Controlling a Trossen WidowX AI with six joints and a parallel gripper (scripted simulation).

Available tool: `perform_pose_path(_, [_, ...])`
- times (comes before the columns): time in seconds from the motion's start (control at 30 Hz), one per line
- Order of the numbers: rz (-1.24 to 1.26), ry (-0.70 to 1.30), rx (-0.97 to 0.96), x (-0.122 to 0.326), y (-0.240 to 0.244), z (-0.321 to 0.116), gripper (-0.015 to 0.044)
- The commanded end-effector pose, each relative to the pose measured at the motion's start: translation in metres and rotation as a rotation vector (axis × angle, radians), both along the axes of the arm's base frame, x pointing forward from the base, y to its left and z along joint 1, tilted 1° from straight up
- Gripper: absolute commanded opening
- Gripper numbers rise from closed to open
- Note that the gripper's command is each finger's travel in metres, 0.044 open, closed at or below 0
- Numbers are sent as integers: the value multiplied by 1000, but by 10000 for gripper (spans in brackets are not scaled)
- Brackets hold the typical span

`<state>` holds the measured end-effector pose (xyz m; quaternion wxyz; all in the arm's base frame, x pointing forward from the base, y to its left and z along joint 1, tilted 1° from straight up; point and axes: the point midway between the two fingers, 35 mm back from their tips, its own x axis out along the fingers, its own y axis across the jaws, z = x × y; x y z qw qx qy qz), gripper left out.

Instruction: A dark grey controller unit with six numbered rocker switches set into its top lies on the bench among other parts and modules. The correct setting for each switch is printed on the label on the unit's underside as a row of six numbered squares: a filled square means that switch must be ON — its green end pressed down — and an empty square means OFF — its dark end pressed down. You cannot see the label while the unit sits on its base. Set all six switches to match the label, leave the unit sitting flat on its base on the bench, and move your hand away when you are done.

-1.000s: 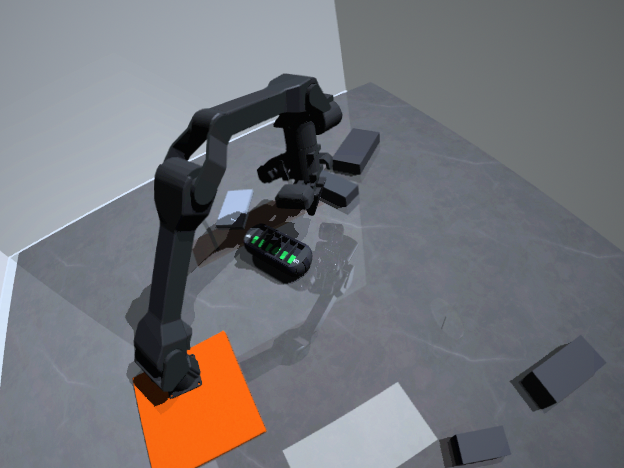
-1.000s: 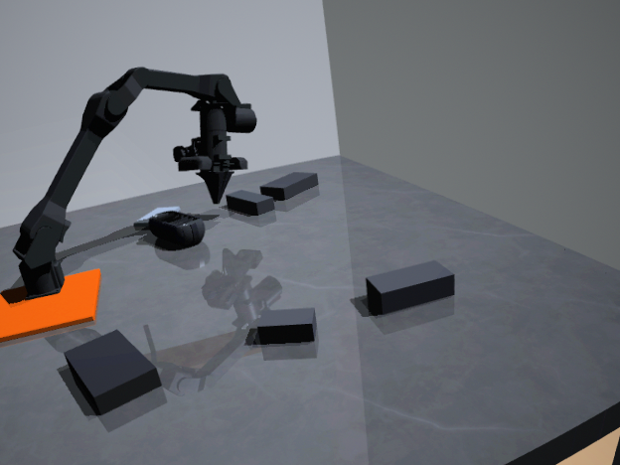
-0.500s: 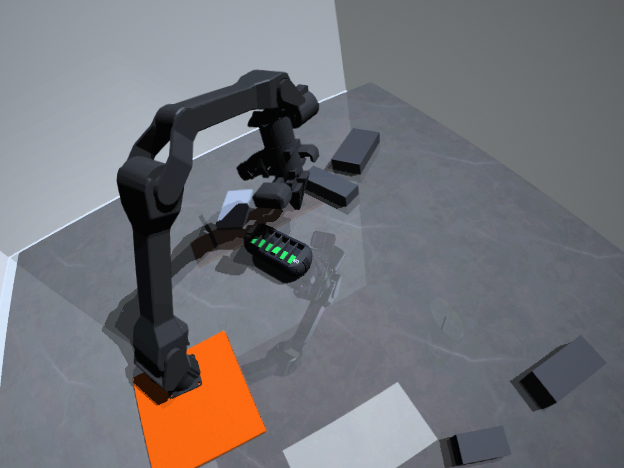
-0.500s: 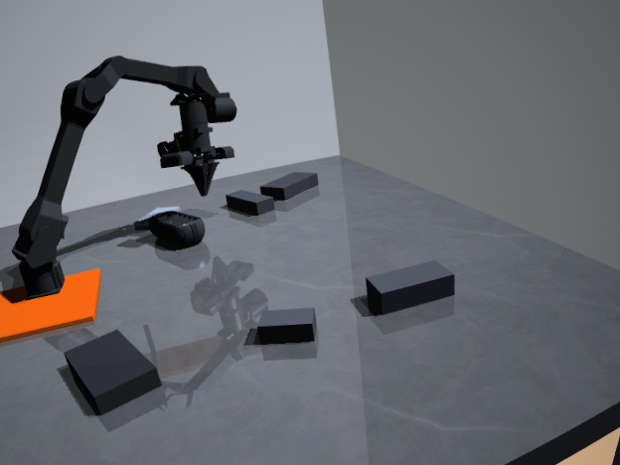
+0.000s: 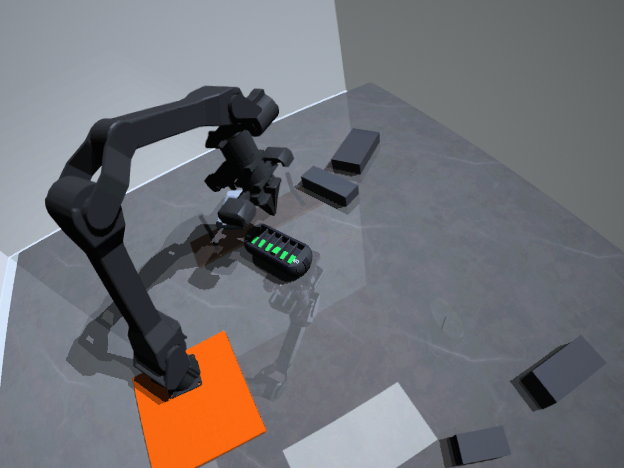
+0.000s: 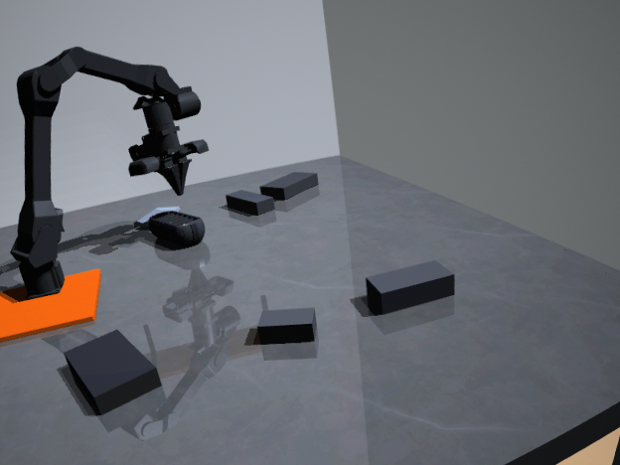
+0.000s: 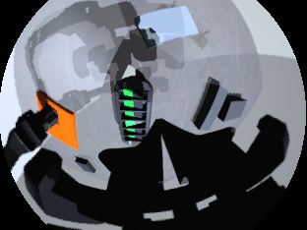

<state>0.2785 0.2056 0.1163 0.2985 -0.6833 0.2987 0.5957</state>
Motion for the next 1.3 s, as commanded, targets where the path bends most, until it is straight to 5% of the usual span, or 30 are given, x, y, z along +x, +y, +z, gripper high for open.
perform_pose_path(0.0, [-31, -29, 35, -17, -3, -2, 0])
perform_pose_path(0.67, [-165, -154, 231, -94, -27, -30, 0])
perform_pose_path(0.97, [-163, -158, 230, -94, -27, -30, 0])
perform_pose_path(1.27, [-175, -111, 132, -78, -15, -15, 236])
